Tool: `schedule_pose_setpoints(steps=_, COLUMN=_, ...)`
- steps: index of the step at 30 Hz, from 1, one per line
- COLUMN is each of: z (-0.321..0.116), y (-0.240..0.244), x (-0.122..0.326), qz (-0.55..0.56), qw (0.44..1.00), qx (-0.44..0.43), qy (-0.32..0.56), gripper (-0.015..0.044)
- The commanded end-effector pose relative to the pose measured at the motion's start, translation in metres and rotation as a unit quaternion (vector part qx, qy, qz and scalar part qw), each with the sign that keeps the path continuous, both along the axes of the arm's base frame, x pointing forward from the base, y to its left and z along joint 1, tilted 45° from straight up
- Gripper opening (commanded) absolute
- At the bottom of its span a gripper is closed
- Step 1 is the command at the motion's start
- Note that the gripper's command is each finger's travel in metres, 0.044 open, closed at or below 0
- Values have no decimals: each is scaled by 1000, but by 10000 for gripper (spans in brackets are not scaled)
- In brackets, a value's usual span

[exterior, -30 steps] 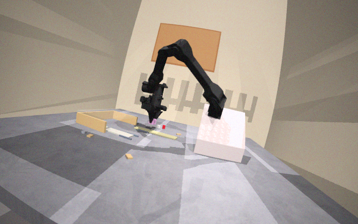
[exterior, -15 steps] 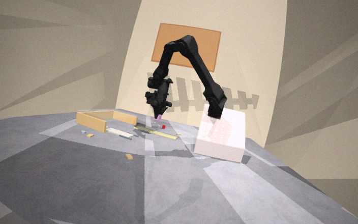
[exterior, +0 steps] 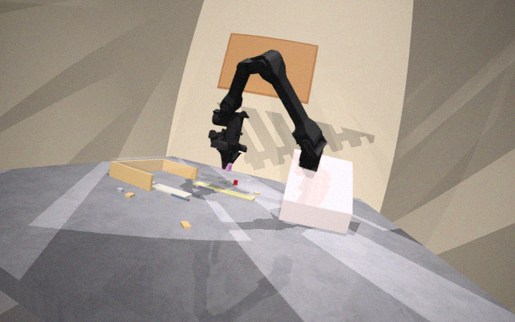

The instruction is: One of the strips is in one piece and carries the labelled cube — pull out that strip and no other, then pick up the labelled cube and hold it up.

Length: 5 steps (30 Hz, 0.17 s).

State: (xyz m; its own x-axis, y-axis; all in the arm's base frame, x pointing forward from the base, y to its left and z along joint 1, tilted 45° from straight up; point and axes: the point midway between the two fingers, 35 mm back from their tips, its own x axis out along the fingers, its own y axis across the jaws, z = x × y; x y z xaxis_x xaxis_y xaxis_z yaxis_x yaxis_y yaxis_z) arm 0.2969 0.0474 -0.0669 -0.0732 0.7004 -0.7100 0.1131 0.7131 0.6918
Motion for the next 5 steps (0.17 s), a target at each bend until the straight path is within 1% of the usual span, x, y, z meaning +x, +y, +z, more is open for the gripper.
schedule_pose_setpoints(steps=1, z=0, y=-1, x=1, qz=2, qw=1000, qx=-3, qy=-2, gripper=0)
schedule_pose_setpoints(steps=5, z=0, y=-1, x=1, qz=2, qw=1000, qx=-3, qy=-2, gripper=0)
